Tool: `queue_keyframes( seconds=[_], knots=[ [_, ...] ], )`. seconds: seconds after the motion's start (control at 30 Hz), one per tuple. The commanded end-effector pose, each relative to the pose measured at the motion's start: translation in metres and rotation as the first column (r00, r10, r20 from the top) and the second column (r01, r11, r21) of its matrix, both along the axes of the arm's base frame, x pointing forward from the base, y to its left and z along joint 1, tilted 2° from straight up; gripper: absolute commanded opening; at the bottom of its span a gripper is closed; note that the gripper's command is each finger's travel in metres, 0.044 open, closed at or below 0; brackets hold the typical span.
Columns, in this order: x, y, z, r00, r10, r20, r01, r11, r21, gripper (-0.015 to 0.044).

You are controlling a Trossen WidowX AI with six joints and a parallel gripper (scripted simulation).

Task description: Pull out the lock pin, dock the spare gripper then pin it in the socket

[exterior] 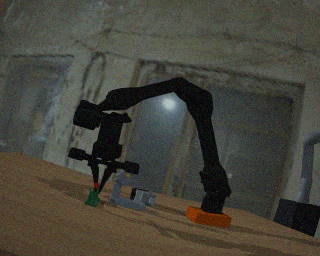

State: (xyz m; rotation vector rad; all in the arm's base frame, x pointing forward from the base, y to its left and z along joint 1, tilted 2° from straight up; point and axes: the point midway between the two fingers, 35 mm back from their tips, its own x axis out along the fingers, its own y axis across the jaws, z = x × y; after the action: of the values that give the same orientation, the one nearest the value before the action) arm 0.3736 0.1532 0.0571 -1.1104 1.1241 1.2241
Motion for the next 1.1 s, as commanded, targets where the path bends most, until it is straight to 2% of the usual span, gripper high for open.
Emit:
queue_keyframes(
  seconds=[0.0,0.43,1.07],
  knots=[
    [0.000,0.000,0.009,1.000,0.000,0.005,0.000,1.000,0.002,0.0000],
    [-0.002,-0.003,0.008,1.000,0.000,-0.012,0.000,1.000,-0.005,0.0000],
    [0.006,-0.057,0.020,1.000,0.005,-0.010,-0.005,1.000,-0.009,0.0000]
  ],
)
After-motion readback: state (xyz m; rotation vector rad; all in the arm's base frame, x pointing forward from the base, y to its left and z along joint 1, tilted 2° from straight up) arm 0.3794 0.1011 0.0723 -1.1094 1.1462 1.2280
